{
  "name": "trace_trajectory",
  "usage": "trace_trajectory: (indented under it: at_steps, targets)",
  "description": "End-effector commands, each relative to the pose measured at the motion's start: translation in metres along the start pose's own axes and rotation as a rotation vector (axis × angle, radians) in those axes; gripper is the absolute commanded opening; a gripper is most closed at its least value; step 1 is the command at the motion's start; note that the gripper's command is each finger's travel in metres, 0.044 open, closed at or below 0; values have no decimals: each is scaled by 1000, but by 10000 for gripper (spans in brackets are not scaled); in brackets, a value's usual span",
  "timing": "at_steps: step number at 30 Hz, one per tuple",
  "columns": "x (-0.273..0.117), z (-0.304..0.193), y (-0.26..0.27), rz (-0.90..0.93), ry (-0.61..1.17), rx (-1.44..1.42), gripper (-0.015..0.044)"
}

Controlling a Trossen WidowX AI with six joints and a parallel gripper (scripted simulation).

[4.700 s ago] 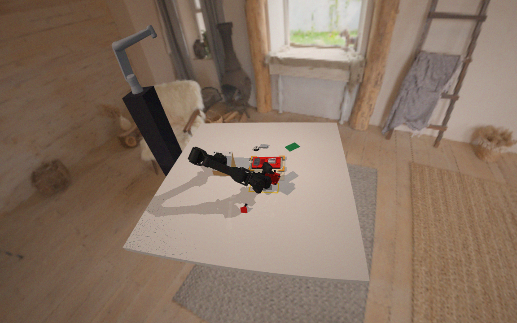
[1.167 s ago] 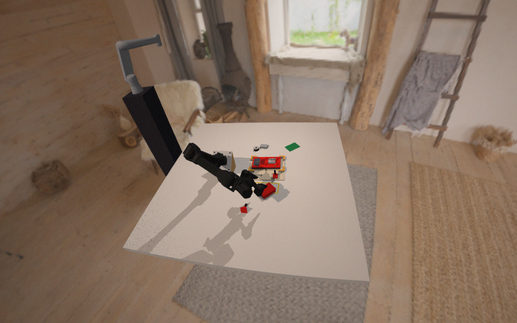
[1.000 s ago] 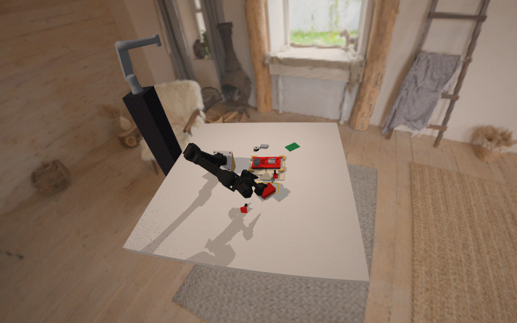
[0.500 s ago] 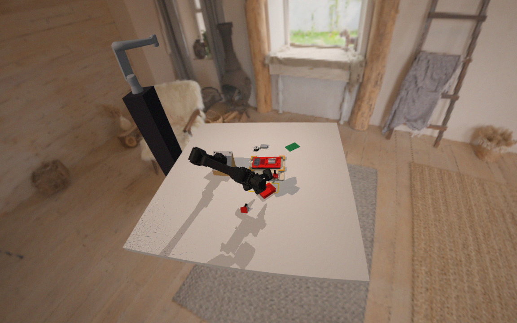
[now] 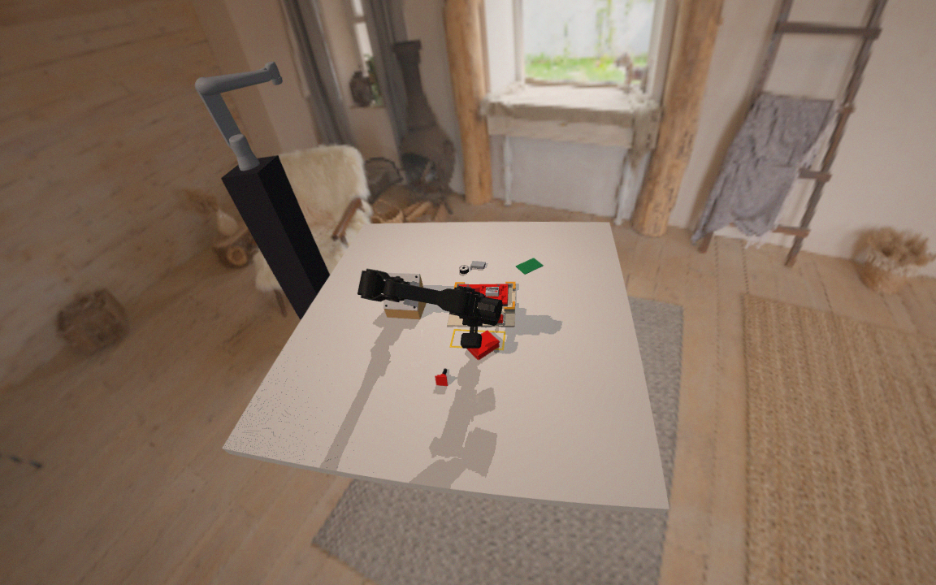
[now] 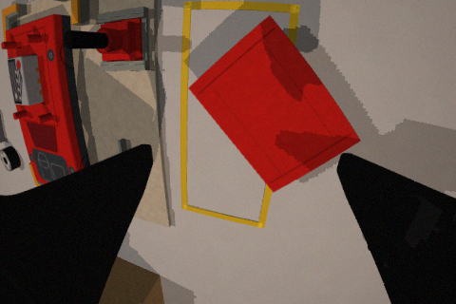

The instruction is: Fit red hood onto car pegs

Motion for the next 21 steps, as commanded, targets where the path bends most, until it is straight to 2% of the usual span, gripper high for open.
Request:
trace_trajectory:
  at_steps: [1,21]
  targets:
    - [-6,13,15,-245,112,-762,440]
    - [-2,14,15,-245,112,-762,440]
Point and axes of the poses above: the point midway between the two fingers, 35 mm back from their tips, its own x axis out along the fingers, its own y axis across the jaws, z = x × y, the point moved 3 cm from there along -x, back along the fingers, and after that the axes turned 13 degrees about x, right-handed, at the moved point
